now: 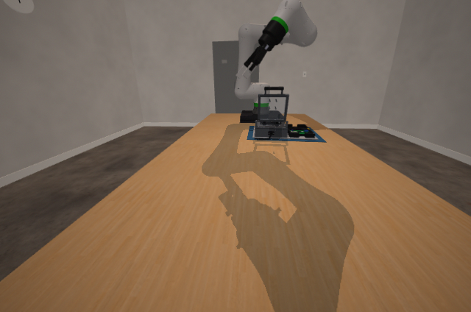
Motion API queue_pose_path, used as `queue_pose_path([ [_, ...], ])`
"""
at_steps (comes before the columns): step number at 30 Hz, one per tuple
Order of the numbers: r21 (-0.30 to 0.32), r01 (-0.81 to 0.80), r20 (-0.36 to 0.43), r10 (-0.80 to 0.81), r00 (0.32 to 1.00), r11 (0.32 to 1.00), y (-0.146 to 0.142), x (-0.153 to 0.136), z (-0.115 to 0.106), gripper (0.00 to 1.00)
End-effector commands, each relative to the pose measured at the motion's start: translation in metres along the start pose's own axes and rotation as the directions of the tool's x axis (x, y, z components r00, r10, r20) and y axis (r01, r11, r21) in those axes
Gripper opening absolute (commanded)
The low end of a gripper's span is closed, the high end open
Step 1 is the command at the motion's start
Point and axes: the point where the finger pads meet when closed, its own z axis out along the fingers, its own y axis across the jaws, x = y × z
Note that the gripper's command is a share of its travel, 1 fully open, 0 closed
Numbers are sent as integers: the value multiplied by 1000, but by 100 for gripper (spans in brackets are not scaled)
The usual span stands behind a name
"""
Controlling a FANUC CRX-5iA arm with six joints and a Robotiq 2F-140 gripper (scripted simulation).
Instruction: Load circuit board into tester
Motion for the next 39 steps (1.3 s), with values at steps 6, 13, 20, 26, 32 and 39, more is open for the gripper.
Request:
queue_pose_path([
  [6, -42, -91, 192, 98, 976, 995, 11, -77, -65, 100],
  [13, -79, -148, 330, 166, 929, 986, 18, -136, -113, 100],
  [20, -130, -205, 474, 243, 846, 970, 26, -204, -168, 100],
  [26, -170, -240, 566, 294, 770, 956, 31, -251, -207, 100],
  [32, -189, -251, 599, 314, 736, 949, 34, -270, -223, 100],
  [39, -189, -251, 599, 314, 736, 949, 34, -270, -223, 58],
])
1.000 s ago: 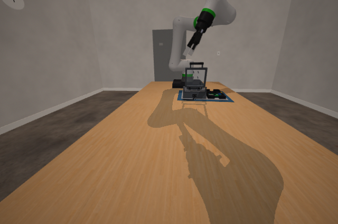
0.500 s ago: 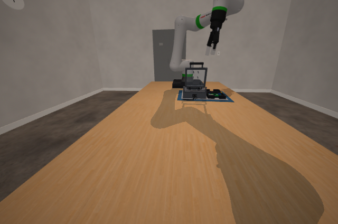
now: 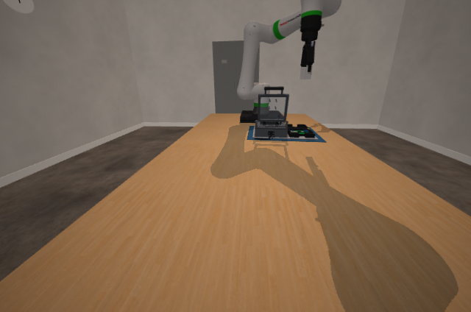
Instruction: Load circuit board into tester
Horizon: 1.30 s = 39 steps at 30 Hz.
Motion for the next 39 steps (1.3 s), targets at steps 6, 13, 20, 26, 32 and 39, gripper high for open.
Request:
queue_pose_path([
  [6, 0, 0, 0, 0, 1000, 1000, 0, 0, 0, 58],
  [13, 0, 0, 0, 0, 1000, 1000, 0, 0, 0, 58],
  [20, 0, 0, 0, 0, 1000, 1000, 0, 0, 0, 58],
  [26, 0, 0, 0, 0, 1000, 1000, 0, 0, 0, 58],
  [32, 1, -7, 0, 7, 1000, 1000, 0, 0, 0, 58],
  [39, 2, -68, 1, 68, 998, 998, 0, 0, 0, 58],
])
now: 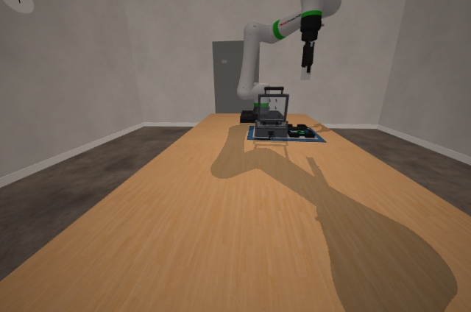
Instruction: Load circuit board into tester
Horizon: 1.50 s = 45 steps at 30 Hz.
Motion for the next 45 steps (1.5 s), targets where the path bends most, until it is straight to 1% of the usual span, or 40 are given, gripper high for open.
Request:
queue_pose_path([
  [1, 2, -50, 0, 50, 999, 999, 0, 0, 0, 58],
  [6, 5, -208, 2, 208, 978, 978, 0, 0, 0, 58],
  [10, 4, -376, 3, 376, 927, 927, 0, 0, 0, 58],
  [12, 4, -376, 3, 376, 927, 927, 0, 0, 0, 58],
  [16, 4, -546, 4, 546, 838, 838, 0, 0, 0, 58],
  [20, 3, -665, 4, 665, 747, 747, 0, 0, 0, 58],
  [25, 2, -793, 5, 793, 609, 609, 0, 0, 0, 58],
  [27, 2, -837, 5, 837, 547, 547, 0, 0, 0, 58],
  [29, 2, -837, 5, 837, 547, 547, 0, 0, 0, 58],
  [33, 1, -908, 5, 908, 418, 418, 0, 0, 0, 58],
  [36, 1, -938, 5, 938, 347, 347, 0, 0, 0, 58],
  [40, 1, -955, 5, 955, 296, 296, 0, 0, 0, 58],
  [45, 0, -959, 5, 959, 283, 283, 0, 0, 0, 58],
])
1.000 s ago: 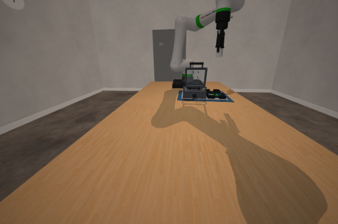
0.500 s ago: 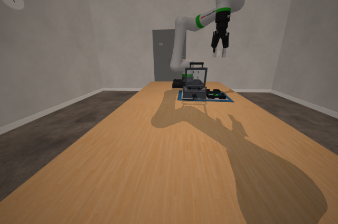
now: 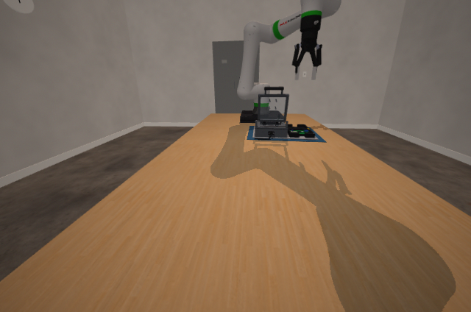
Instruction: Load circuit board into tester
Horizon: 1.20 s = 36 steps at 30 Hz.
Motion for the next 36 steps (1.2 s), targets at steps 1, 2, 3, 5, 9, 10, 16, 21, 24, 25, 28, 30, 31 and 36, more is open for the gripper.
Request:
queue_pose_path([
  [1, 0, -1, 0, 1, 1000, 1000, 0, 0, 0, 58],
  [2, 0, -1, 0, 1, 1000, 1000, 0, 0, 0, 58],
  [3, 0, -1, 0, 1, 1000, 1000, 0, 0, 0, 58],
  [5, 0, -1, 0, 1, 1000, 1000, 0, 0, 0, 58],
  [9, 0, -1, 0, 1, 1000, 1000, 0, 0, 5, 58],
  [10, 0, -1, 0, 1, 1000, 1000, 0, 0, 7, 58],
  [16, 0, -1, 0, 1, 1000, 1000, 1, 2, 32, 58],
  [21, 0, -1, 0, 1, 1000, 1000, 2, 4, 53, 58],
  [24, 0, -1, 0, 1, 1000, 1000, 3, 5, 77, 58],
  [25, 0, -1, 0, 1, 1000, 1000, 4, 6, 86, 58],
  [28, 0, -1, 0, 1, 1000, 1000, 5, 8, 116, 58],
  [30, 0, -1, 0, 1, 1000, 1000, 6, 9, 136, 58],
  [31, 0, -1, 0, 1, 1000, 1000, 6, 10, 146, 58],
  [36, 0, -1, 0, 1, 1000, 1000, 7, 12, 176, 58],
])
